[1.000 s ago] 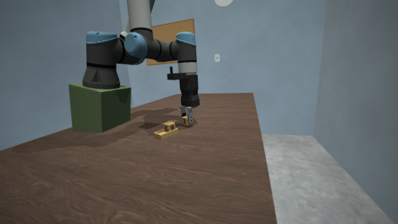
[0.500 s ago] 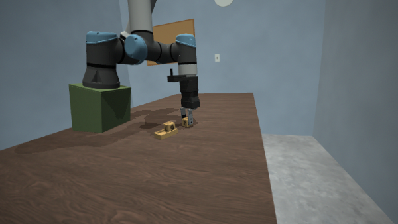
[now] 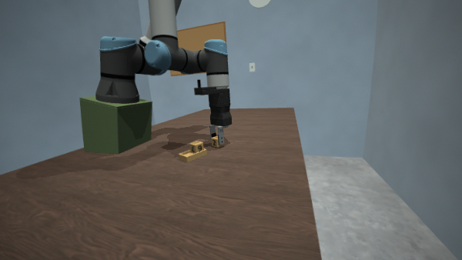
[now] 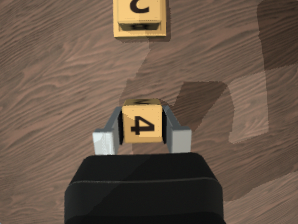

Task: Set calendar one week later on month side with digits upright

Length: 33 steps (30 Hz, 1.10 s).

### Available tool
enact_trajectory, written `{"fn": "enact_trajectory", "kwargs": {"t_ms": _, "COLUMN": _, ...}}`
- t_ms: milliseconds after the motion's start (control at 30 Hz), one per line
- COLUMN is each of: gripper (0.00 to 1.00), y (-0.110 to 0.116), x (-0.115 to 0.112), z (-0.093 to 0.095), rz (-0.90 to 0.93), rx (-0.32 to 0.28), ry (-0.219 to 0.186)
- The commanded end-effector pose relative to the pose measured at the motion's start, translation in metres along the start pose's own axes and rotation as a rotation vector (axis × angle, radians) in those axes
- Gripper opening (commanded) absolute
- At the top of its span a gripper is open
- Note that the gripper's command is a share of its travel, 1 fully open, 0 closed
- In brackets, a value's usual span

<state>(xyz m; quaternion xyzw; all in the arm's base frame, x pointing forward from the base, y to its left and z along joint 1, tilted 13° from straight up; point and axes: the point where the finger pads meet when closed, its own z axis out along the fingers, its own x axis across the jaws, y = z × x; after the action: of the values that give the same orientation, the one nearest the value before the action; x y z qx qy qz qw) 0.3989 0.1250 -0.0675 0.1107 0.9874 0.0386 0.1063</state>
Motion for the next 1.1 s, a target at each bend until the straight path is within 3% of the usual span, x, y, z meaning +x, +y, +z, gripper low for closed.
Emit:
{"fn": "enact_trajectory", "kwargs": {"t_ms": 0, "gripper": 0.6, "y": 0.0001, "x": -0.0004, "z": -0.0003, "rz": 0.0, "rx": 0.0, "ry": -0.001}}
{"fn": "enact_trajectory", "kwargs": {"t_ms": 1067, "gripper": 0.6, "y": 0.0001, "x": -0.0004, "z": 0.0035, "rz": 0.0, "rx": 0.0, "ry": -0.001}}
